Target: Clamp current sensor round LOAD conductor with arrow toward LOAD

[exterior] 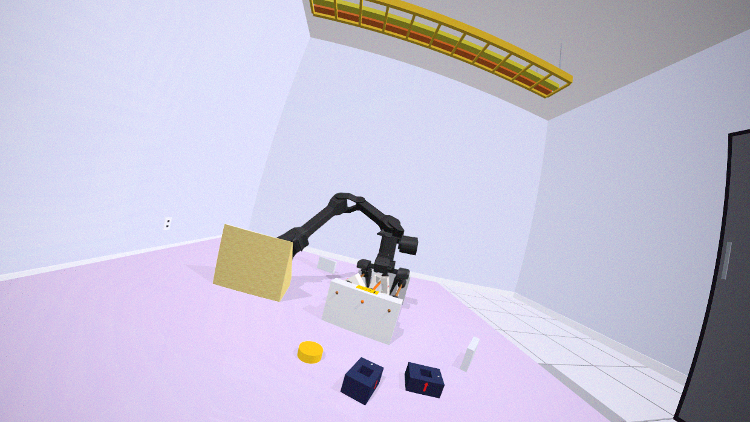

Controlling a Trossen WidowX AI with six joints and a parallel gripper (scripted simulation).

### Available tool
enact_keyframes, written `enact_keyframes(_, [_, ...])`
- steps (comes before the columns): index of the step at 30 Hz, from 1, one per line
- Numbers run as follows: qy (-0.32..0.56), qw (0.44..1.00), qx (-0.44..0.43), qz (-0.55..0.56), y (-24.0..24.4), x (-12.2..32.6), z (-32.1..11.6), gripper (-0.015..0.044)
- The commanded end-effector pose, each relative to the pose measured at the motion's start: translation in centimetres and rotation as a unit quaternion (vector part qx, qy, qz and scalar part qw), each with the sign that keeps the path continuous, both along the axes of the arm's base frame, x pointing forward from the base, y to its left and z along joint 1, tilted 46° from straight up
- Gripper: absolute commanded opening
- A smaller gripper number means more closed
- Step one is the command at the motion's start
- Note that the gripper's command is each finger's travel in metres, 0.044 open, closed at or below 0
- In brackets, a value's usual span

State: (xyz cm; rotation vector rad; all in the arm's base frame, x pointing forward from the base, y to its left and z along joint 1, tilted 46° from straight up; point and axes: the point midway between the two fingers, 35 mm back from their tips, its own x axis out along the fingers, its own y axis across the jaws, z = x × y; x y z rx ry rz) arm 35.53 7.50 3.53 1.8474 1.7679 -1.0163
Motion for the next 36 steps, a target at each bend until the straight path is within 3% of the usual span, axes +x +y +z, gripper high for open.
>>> enact_keyframes(1, [0.000,1.000,0.000,0.001,-0.01,0.01,0.06,0.0373])
enact_keyframes(14, [0.000,1.000,0.000,0.001,-0.01,0.01,0.06,0.0287])
enact_keyframes(25, [0.000,1.000,0.000,0.001,-0.01,0.01,0.06,0.0000])
enact_keyframes(36, [0.000,1.000,0.000,0.001,-0.01,0.01,0.06,0.0000])
